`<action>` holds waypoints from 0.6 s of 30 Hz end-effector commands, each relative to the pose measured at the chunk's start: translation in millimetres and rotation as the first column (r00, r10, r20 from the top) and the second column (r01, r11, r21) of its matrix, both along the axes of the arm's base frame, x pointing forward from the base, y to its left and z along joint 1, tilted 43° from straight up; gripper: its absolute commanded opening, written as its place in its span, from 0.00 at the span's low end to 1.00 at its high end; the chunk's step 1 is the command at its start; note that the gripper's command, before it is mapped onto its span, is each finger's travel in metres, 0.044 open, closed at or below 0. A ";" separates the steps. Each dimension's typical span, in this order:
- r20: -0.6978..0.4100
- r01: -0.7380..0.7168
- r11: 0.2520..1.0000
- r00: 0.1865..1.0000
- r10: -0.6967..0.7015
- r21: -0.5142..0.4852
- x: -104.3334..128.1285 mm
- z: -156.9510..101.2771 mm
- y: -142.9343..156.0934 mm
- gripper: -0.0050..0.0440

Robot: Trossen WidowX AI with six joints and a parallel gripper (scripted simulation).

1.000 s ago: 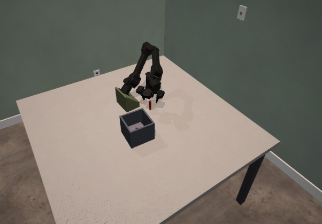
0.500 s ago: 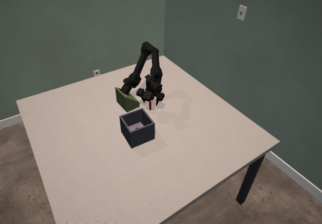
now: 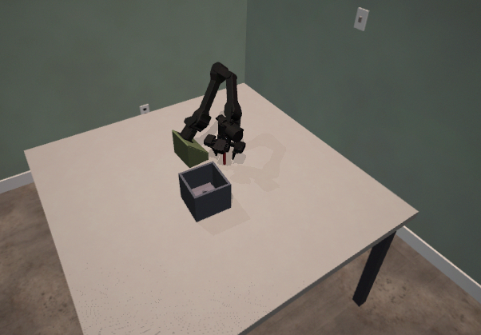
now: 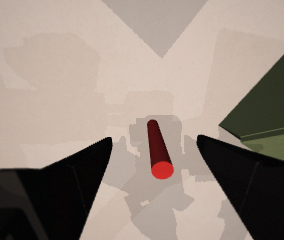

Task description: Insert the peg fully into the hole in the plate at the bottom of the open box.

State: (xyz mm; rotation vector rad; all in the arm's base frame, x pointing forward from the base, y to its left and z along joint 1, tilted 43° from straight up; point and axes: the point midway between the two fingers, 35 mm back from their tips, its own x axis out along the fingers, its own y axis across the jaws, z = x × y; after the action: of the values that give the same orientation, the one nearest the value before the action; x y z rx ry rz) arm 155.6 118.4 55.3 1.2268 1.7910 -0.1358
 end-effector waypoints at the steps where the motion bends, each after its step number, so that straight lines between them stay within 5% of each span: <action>1: -0.006 0.002 1.000 1.000 -0.002 0.001 -1.5 -1.3 0.1 0.76; 9: -0.006 0.002 1.000 1.000 -0.002 0.001 -1.5 -1.3 0.1 0.36; 18: -0.006 0.002 1.000 1.000 -0.002 0.001 -1.5 -1.3 0.1 0.28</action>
State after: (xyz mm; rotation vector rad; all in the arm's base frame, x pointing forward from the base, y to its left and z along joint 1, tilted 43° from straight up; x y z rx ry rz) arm 154.3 118.6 54.3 1.2281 1.7946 -0.1387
